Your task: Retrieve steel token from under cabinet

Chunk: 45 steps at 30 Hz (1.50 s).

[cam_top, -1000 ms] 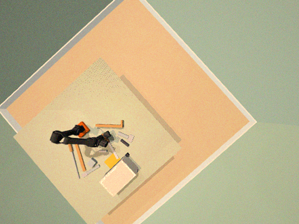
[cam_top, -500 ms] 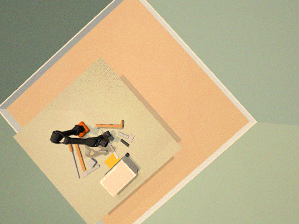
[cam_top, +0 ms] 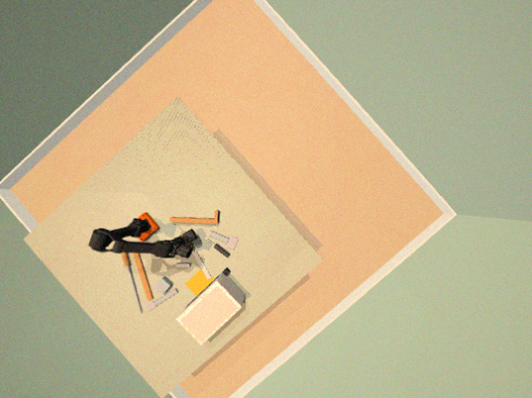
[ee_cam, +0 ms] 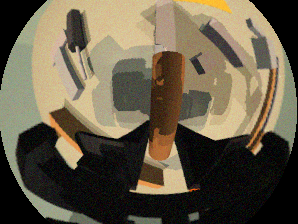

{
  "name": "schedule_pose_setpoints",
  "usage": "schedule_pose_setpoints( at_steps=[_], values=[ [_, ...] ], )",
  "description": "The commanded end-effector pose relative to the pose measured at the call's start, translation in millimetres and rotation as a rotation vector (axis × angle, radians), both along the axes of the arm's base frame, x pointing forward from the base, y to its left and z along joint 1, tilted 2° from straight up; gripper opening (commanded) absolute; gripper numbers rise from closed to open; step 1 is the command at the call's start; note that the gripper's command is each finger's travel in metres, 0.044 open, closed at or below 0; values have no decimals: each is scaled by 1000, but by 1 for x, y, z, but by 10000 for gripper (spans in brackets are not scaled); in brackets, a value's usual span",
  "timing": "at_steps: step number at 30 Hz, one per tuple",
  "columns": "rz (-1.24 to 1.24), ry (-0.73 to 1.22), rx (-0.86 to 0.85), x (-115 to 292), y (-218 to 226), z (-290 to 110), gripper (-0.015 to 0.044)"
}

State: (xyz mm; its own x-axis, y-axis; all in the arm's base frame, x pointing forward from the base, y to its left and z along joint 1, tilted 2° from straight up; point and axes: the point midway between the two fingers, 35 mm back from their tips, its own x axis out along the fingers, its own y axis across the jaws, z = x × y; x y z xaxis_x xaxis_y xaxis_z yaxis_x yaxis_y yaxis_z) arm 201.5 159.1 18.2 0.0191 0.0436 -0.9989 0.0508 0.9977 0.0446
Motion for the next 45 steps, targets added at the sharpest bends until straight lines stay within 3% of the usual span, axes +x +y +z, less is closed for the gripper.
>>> schedule_pose_setpoints(
  at_steps=[1,45],
  values=[
    [0,-1,1,1,0,0,0],
    [2,-1,-1,61,-2,2,0]
  ],
)
